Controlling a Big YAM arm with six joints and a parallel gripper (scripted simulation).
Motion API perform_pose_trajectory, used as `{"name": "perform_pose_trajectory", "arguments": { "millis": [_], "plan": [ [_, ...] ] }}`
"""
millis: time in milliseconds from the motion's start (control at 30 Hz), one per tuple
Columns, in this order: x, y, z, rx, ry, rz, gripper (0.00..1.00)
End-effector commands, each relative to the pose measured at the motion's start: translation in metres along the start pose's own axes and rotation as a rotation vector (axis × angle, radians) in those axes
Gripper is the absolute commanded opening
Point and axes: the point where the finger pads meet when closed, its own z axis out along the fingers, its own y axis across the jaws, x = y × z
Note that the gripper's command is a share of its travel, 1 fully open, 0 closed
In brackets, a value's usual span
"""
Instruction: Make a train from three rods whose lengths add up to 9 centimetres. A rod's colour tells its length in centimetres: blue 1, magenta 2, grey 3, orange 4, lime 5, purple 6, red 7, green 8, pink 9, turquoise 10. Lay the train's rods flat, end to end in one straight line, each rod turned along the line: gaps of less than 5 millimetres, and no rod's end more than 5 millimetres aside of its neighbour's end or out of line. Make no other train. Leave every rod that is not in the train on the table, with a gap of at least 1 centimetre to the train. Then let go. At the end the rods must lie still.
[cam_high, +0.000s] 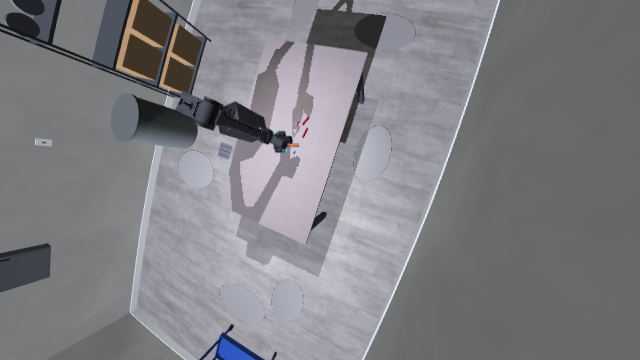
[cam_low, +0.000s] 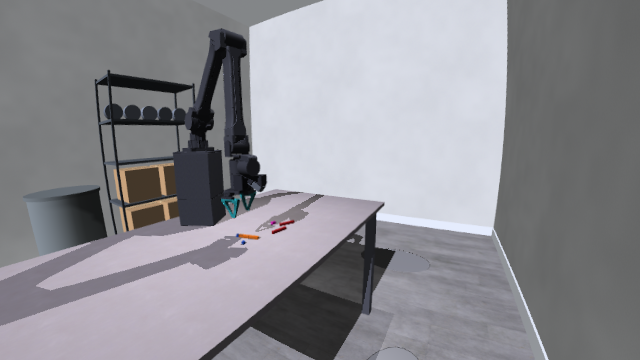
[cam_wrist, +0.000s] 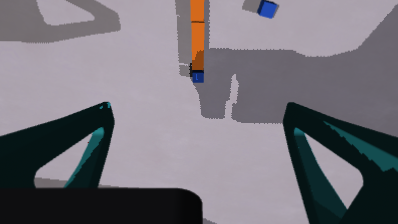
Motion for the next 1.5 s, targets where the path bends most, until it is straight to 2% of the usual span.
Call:
{"name": "perform_pose_trajectory", "arguments": {
  "millis": [0,167,233,500,667,800,833,1467],
  "plan": [
    [-0.002,-0.004,-0.015,0.002,-0.013,0.002,1.0],
    [-0.001,-0.005,-0.038,0.002,-0.013,0.002,1.0],
    [-0.001,-0.005,-0.038,0.002,-0.013,0.002,1.0],
    [-0.001,-0.004,-0.084,0.003,-0.014,0.002,1.0],
    [-0.001,-0.004,-0.102,0.003,-0.014,0.003,1.0],
    [0.002,-0.003,-0.102,-0.001,-0.006,0.003,1.0],
    [0.008,-0.001,-0.095,-0.012,0.017,0.003,1.0],
    [0.004,-0.002,-0.098,-0.006,0.005,0.003,1.0]
  ]
}}
